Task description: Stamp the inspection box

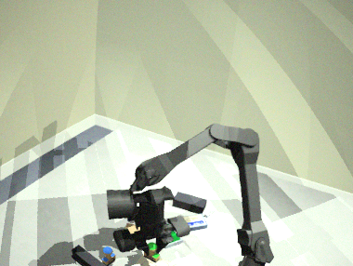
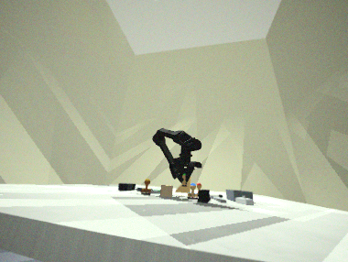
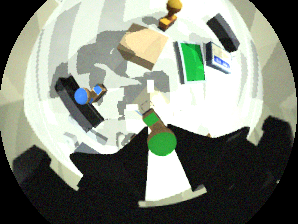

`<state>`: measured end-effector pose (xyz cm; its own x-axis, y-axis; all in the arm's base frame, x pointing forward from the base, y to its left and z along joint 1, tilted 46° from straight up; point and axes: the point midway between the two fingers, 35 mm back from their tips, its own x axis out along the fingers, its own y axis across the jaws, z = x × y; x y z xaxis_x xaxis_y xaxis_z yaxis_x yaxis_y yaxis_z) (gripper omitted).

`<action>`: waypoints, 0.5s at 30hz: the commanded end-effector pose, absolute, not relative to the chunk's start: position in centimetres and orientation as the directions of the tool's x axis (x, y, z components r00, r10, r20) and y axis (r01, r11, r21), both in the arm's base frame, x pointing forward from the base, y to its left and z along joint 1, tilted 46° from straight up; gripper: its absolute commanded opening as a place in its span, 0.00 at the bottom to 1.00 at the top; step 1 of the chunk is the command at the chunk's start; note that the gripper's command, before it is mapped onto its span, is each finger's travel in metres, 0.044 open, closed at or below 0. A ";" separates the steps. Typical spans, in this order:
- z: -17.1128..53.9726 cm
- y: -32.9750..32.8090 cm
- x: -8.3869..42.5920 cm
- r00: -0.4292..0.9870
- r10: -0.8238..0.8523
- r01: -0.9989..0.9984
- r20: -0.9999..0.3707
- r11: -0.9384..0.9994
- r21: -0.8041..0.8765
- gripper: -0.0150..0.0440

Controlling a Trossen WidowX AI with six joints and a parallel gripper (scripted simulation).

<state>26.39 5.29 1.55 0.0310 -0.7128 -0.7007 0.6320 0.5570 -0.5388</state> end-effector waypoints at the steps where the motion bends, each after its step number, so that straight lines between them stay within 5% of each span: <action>1: 2.1 6.0 26.5 0.038 -0.707 0.637 -0.706 0.561 -0.528 0.25; 15: 3.3 7.2 26.6 0.037 -0.708 0.637 -0.705 0.560 -0.529 0.25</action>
